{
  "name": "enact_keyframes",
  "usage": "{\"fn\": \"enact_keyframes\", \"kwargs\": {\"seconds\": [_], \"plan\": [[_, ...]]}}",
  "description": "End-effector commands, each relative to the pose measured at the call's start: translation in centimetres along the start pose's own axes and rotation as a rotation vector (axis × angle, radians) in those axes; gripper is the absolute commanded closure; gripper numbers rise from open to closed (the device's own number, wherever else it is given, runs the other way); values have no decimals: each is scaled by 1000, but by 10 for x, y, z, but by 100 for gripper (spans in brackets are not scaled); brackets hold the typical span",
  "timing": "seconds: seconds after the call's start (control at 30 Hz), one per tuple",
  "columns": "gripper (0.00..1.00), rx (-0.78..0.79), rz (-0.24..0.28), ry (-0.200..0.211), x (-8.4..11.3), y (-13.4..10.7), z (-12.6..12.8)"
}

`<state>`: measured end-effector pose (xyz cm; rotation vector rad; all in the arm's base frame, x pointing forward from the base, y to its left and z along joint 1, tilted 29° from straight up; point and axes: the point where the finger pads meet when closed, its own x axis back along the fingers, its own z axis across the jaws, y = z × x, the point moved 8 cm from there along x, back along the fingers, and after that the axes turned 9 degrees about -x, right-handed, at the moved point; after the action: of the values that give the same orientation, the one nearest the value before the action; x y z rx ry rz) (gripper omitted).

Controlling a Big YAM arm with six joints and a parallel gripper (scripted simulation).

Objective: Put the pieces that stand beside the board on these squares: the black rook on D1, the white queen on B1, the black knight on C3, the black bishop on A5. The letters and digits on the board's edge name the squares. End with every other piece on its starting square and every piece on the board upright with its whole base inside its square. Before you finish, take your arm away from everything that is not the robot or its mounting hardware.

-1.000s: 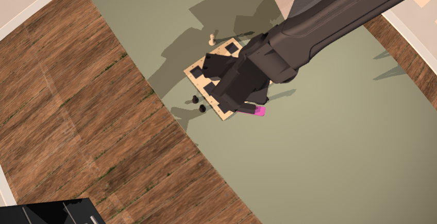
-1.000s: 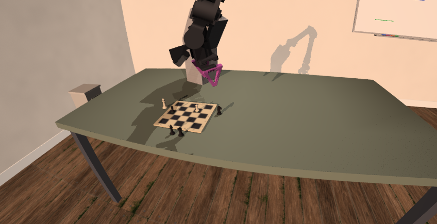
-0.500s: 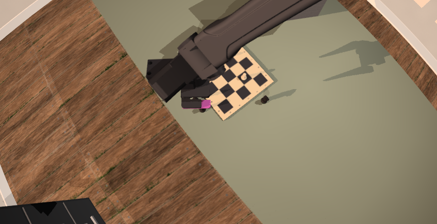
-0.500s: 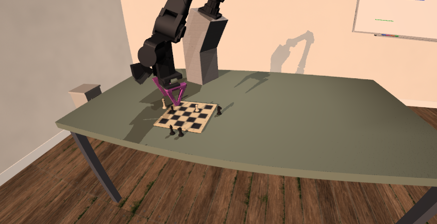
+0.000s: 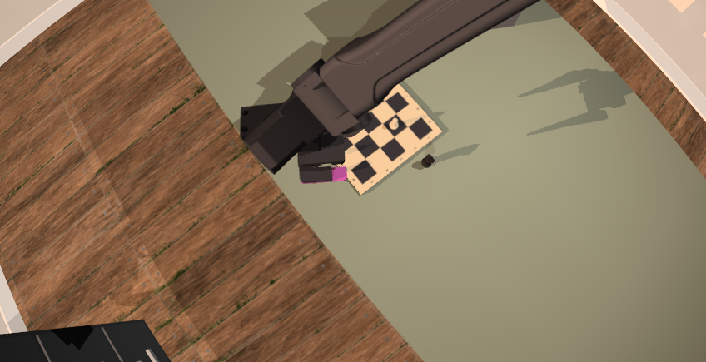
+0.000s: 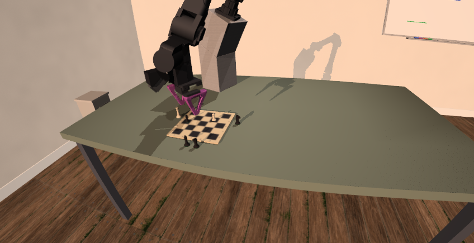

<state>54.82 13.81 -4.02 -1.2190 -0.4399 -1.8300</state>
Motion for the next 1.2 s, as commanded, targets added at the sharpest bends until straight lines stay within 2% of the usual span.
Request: {"fn": "enact_keyframes", "kwargs": {"seconds": [0.0, 0.13, 0.23, 0.4, 0.6, 0.67, 0.7, 0.87, 1.0, 1.13, 1.17], "plan": [[0, 28, -20, 20, 7, 7, 12], [0, 51, -17, 17, 1, 7, 11], [0, 153, -20, 22, -5, 5, 16], [0, 453, -18, 17, -16, 6, 14], [0, 726, -20, 9, -36, 5, 16], [0, 726, -20, 9, -36, 5, 16], [0, 840, -22, 3, -31, 18, 4], [0, 1060, -14, -5, -52, 3, 17], [0, 1242, -22, -9, -50, 17, 8], [0, 1426, -32, -4, -45, 12, 13], [65, 1471, -35, -2, -45, 12, 13]]}}
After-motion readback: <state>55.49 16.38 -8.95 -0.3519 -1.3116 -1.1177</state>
